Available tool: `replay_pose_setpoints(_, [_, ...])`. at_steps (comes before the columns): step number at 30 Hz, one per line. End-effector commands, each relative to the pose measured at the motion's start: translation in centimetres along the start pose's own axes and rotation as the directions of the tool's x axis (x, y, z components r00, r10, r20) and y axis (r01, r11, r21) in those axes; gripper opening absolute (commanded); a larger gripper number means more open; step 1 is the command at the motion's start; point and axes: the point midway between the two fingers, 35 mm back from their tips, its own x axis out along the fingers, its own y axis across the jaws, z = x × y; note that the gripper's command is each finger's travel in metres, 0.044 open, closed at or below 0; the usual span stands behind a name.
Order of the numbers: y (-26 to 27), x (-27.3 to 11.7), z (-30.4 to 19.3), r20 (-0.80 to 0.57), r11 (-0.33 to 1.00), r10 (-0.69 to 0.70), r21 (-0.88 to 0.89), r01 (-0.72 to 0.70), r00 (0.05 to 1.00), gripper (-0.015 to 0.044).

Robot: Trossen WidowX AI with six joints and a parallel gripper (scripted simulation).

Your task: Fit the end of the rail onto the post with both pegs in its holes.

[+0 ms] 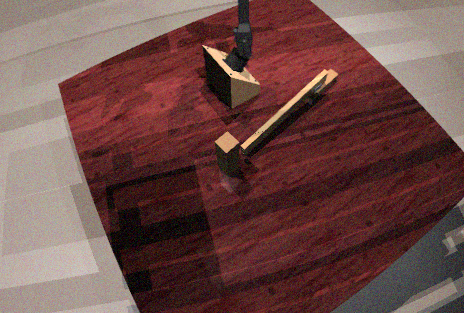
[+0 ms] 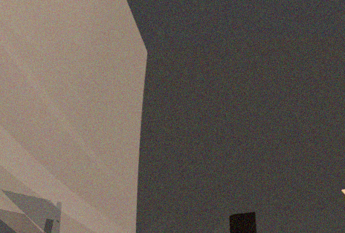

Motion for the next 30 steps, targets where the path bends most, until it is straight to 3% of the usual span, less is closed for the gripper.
replay_pose_setpoints(1, [0.1,0.3,0.1,0.003,1.000,0.006,0.001,-0.006,1.000,0.0426])
replay_pose_setpoints(9, [6.2,9.4,6.4,0.095,0.969,0.248,-0.016,-0.247,0.964,0.0440])
replay_pose_setpoints(17, [16.2,16.4,13.7,0.143,0.841,0.534,-0.184,-0.508,0.833,0.0440])
replay_pose_setpoints(24, [26.4,18.8,19.8,0.132,0.639,0.756,-0.362,-0.679,0.642,0.0440])
replay_pose_setpoints(30, [35.7,17.9,24.3,0.071,0.395,0.903,-0.523,-0.755,0.423,0.0440])
